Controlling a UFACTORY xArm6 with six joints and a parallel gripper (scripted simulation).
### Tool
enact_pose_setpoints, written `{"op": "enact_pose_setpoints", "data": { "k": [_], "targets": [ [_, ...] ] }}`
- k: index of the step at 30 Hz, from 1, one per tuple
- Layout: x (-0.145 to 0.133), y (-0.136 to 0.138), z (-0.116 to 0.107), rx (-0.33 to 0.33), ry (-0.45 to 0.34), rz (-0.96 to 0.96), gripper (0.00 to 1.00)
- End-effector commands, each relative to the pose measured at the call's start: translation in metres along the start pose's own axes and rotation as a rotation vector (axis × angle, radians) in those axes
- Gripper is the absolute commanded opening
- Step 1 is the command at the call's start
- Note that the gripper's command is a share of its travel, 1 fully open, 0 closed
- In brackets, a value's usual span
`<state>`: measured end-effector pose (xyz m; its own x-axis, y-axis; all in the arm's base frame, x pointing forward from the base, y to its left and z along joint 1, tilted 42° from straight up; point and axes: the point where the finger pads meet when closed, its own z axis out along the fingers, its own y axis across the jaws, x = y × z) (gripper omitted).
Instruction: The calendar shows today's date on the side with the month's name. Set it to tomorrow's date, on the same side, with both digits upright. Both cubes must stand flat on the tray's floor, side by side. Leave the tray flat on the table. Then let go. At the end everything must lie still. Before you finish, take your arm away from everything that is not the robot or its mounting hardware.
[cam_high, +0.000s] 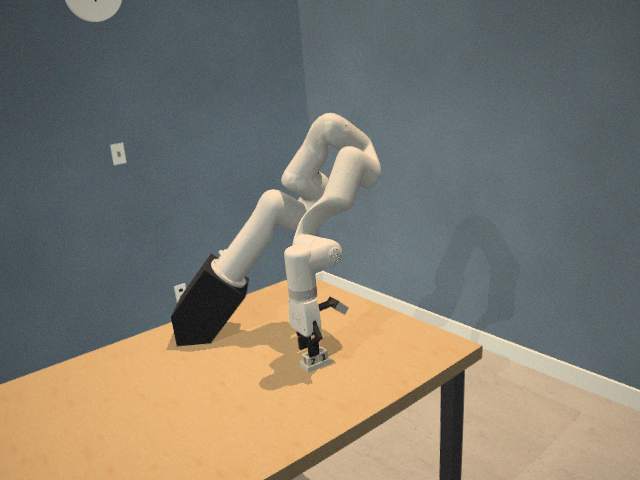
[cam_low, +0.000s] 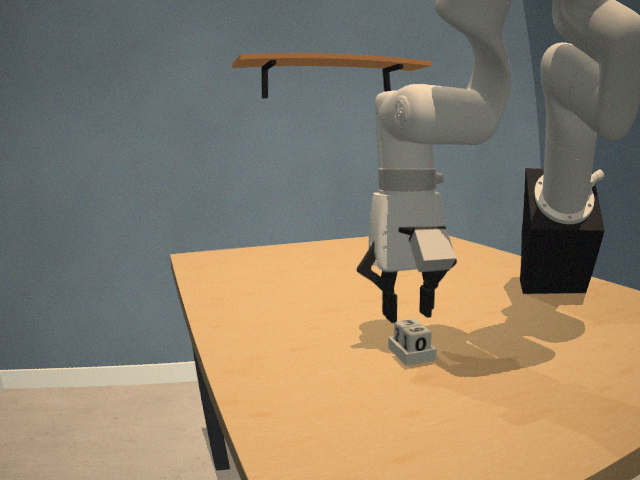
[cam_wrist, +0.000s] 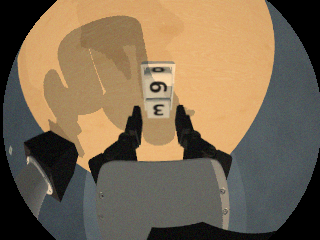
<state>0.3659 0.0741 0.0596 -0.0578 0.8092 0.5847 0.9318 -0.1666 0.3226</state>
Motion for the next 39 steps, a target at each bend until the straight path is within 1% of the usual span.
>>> {"op": "enact_pose_setpoints", "data": {
  "k": [1,25,39],
  "targets": [
    [0.0,0.001,0.0,-0.002,0.0,0.0,0.49],
    [0.0,0.001,0.003,-0.002,0.0,0.0,0.49],
    [0.0,0.001,0.024,-0.002,0.0,0.0,0.49]
  ]
}}
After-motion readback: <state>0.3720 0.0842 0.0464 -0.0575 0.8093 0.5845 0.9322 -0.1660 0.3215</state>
